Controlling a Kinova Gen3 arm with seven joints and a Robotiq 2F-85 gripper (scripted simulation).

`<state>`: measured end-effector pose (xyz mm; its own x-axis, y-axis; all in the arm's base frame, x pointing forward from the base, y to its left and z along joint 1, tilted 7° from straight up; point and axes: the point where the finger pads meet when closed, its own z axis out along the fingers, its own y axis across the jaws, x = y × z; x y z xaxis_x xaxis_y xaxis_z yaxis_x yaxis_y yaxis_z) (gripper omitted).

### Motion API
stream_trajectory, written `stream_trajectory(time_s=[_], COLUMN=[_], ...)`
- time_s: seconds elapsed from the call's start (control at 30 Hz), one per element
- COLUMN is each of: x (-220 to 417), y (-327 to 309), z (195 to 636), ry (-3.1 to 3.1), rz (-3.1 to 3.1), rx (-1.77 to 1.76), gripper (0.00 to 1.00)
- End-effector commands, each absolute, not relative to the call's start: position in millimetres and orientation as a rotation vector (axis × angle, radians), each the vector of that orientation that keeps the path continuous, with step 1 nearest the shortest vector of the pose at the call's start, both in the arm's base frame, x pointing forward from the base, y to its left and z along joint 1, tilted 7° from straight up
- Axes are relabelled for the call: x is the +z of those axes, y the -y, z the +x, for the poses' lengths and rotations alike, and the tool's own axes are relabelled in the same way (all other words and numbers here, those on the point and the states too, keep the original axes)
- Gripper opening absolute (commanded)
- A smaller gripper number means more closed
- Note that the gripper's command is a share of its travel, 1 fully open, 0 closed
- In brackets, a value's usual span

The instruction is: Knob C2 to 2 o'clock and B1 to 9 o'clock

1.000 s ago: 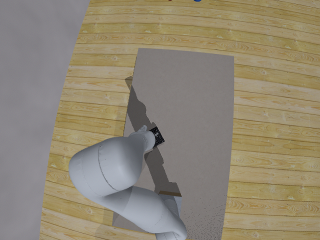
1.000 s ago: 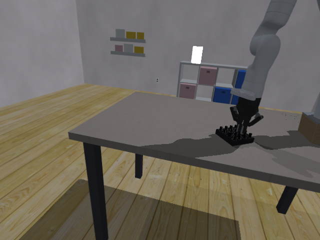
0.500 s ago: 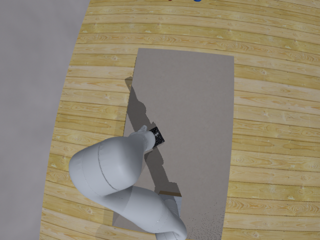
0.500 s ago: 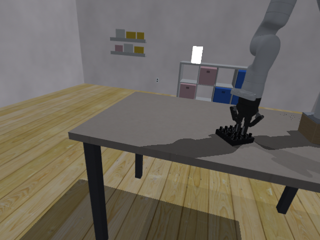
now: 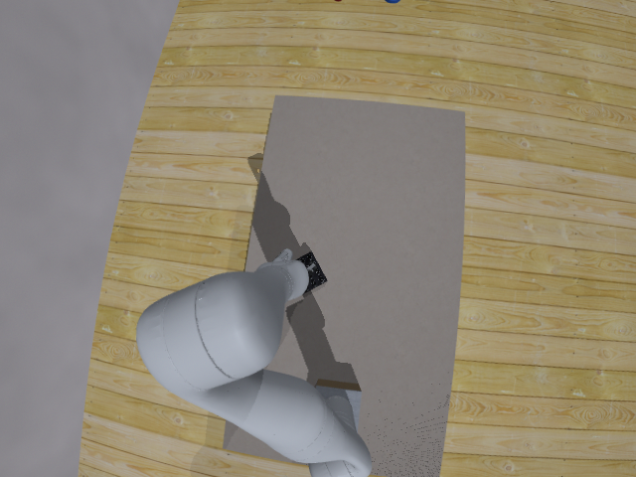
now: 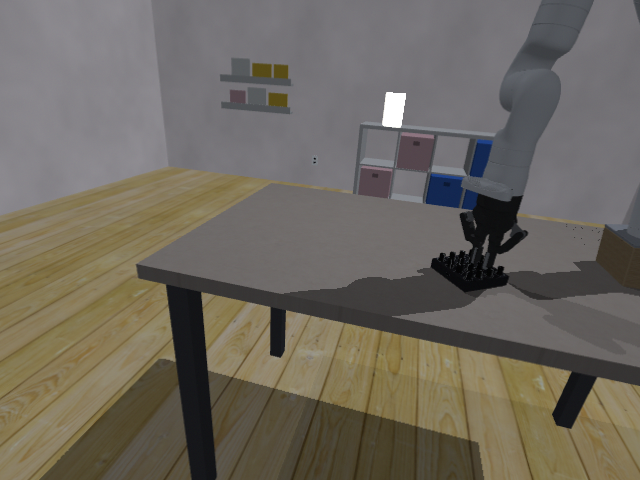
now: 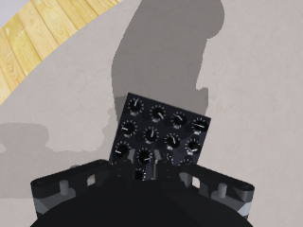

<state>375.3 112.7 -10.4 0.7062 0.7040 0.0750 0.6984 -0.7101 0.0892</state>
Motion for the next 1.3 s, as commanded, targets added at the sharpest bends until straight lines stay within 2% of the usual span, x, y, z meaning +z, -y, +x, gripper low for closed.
stream_trajectory(time_s=[0.0, 0.57, 1.07, 1.1, 1.27], x=[-8.2, 25.8, 27.2, 27.2, 28.2], y=[-113.0, -113.4, -113.4, -113.4, -113.4], z=[375.2, 371.2, 371.1, 371.1, 370.9], ry=[-1.174, -1.174, -1.174, -1.174, -1.174], rz=[2.851, 2.851, 2.851, 2.851, 2.851], rx=[0.162, 0.161, 0.161, 0.161, 0.161], gripper=[0.19, 0.19, 0.19, 1.00, 1.00])
